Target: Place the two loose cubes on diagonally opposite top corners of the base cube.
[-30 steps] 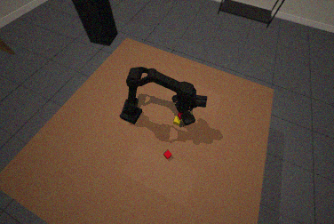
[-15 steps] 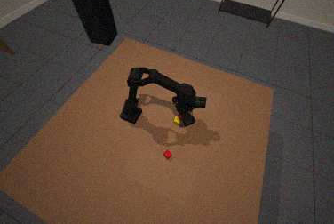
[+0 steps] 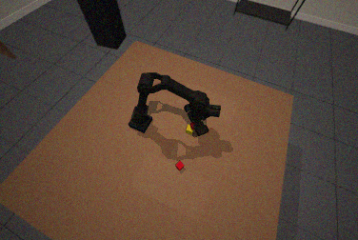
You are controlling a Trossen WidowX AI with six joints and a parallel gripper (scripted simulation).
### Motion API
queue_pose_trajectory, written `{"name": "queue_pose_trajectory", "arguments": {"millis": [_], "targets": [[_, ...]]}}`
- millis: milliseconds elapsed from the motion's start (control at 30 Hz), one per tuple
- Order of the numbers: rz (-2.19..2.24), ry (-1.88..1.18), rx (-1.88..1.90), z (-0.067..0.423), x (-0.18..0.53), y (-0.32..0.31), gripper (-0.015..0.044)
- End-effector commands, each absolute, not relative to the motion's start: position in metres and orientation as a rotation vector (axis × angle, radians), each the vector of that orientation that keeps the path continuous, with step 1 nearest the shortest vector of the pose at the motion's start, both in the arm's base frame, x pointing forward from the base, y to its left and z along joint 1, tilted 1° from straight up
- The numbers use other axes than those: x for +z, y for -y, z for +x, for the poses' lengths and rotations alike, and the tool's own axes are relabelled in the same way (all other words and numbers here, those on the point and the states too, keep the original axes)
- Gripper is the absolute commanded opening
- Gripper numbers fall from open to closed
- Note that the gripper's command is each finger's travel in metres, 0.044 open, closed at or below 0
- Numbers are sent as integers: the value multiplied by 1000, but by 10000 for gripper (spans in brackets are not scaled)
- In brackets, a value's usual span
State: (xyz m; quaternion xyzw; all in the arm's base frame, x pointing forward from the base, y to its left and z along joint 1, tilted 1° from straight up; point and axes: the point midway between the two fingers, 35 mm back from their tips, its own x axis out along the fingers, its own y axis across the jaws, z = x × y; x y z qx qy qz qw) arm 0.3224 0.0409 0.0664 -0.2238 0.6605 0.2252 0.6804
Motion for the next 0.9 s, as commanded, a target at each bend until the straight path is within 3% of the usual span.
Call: {"name": "queue_pose_trajectory", "arguments": {"millis": [0, 433, 567, 867], "targets": [[-497, -1483, 509, 322, 65, -42, 105], [-497, -1483, 509, 322, 65, -42, 105], [-497, -1483, 509, 322, 65, -42, 205], [-502, -1483, 506, 322, 74, -41, 205]]}}
